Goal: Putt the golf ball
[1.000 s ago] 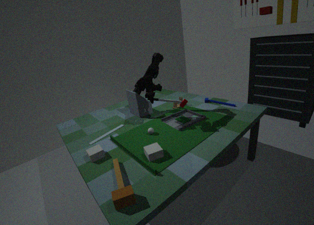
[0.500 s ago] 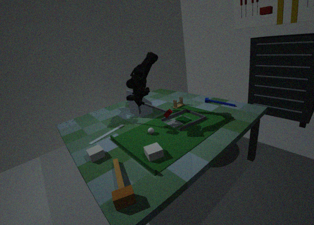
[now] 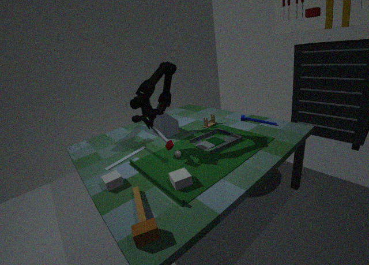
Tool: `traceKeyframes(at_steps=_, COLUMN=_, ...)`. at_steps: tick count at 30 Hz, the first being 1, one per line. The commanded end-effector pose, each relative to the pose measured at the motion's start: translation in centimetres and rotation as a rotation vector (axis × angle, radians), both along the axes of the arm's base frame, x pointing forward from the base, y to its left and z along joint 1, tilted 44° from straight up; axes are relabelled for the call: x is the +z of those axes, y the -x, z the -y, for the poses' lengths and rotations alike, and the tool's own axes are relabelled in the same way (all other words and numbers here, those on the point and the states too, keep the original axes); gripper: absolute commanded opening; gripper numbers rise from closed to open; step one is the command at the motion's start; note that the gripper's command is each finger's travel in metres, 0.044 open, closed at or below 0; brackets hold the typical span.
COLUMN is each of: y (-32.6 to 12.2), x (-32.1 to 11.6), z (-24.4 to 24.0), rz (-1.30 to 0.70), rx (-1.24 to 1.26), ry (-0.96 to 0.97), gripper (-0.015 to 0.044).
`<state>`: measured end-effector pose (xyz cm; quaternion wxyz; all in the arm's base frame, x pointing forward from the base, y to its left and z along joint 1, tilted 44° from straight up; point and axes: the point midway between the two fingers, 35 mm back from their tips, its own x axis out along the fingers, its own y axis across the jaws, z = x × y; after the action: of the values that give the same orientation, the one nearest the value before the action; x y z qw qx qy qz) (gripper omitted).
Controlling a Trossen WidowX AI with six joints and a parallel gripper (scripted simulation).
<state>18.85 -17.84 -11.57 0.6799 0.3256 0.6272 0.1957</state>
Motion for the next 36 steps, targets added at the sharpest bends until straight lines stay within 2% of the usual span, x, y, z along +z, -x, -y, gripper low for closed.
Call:
traceKeyframes(at_steps=1, y=0.2, x=-0.4, z=0.6, rz=-0.02, rx=-0.028, ry=0.004, gripper=0.0)
traceKeyframes(at_steps=12, y=-0.4, x=-3.3, z=-2.1, rz=-0.019, rx=-0.028, ry=0.003, gripper=0.0)
traceKeyframes(at_steps=36, y=-0.8, x=-5.4, z=-4.1, rz=-0.018, rx=-0.028, ry=0.001, gripper=0.0)
